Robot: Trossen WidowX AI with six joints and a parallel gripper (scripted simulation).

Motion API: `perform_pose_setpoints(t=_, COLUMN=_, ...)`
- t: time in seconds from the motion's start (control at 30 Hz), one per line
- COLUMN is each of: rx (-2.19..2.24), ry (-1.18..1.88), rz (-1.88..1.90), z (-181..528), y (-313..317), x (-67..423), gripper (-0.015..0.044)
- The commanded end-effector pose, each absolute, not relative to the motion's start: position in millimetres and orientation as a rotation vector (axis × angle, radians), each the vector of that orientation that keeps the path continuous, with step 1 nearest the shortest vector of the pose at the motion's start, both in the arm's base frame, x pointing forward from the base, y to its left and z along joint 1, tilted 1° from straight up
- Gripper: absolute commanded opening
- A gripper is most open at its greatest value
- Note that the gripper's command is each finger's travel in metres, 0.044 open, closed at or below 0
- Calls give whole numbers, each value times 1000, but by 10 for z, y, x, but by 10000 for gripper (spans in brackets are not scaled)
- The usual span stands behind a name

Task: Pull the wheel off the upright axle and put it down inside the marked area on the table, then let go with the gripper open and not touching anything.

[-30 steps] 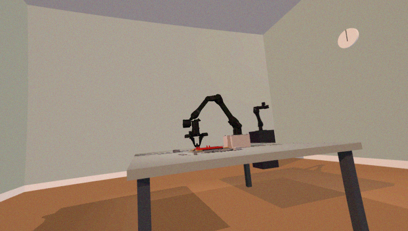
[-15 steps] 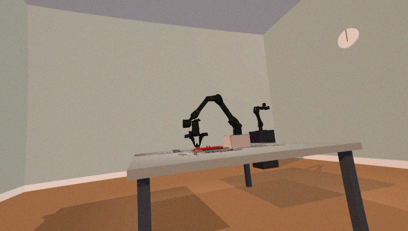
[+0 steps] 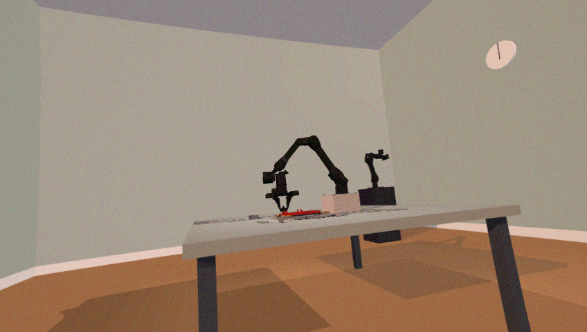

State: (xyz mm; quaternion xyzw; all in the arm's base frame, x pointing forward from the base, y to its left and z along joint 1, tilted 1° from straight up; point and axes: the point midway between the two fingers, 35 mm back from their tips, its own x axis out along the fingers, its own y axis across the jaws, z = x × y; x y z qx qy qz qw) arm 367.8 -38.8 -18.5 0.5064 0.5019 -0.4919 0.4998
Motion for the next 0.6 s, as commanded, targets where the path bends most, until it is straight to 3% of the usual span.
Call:
perform_pose_setpoints(t=0.0, rx=1225, ry=1210, rz=-1189, z=-51, y=-389, x=3654, gripper=0)
perform_pose_setpoints(t=0.57, rx=1226, ry=1208, rz=-1188, z=5, y=-389, x=3653, gripper=0)
